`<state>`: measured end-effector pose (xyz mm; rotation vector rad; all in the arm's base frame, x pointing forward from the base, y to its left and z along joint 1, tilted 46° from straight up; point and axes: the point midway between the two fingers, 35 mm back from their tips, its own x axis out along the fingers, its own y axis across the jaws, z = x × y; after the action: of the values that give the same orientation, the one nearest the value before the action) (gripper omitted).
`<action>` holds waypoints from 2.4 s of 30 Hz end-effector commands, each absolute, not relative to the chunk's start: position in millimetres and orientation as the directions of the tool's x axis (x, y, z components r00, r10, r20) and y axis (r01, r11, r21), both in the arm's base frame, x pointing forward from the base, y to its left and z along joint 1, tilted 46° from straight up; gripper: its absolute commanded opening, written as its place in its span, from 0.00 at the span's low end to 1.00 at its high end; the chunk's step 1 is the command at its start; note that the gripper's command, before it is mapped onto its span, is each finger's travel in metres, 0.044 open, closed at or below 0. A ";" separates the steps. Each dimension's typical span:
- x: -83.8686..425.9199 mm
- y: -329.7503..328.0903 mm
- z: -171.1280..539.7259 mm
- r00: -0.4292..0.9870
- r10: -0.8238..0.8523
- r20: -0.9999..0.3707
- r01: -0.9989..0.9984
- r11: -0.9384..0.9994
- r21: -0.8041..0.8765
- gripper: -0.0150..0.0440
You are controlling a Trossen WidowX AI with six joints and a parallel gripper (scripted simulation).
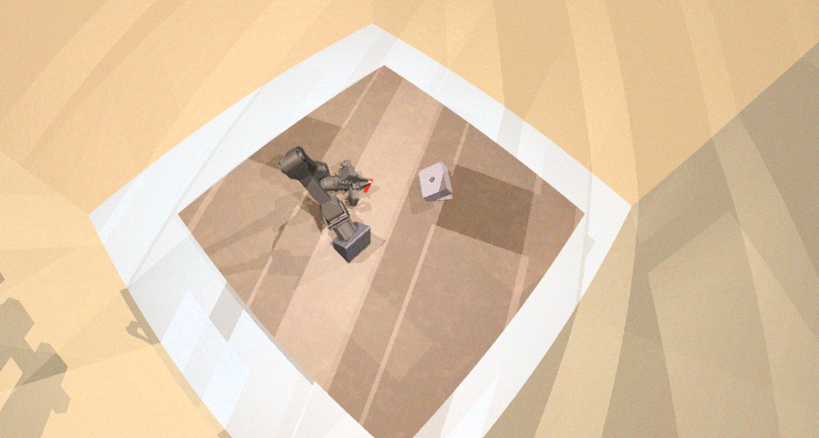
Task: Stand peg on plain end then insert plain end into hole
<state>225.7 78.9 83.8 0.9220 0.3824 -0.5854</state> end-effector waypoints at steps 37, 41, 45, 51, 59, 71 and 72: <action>217.7 88.5 84.4 0.784 -0.361 -0.504 0.620 0.476 0.623 0.34; 217.0 89.2 84.4 0.784 -0.363 -0.503 0.620 0.477 0.623 0.34; 216.3 90.2 84.2 0.785 -0.364 -0.502 0.620 0.477 0.623 0.34; 215.2 91.6 83.9 0.785 -0.368 -0.498 0.619 0.475 0.625 0.34; 214.0 92.5 84.0 0.786 -0.376 -0.490 0.618 0.473 0.628 0.34; 212.3 93.7 84.1 0.788 -0.388 -0.478 0.615 0.471 0.632 0.34; 212.2 93.8 84.1 0.788 -0.389 -0.477 0.615 0.471 0.632 0.34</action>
<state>212.8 91.6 85.1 0.8857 0.2819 -0.6252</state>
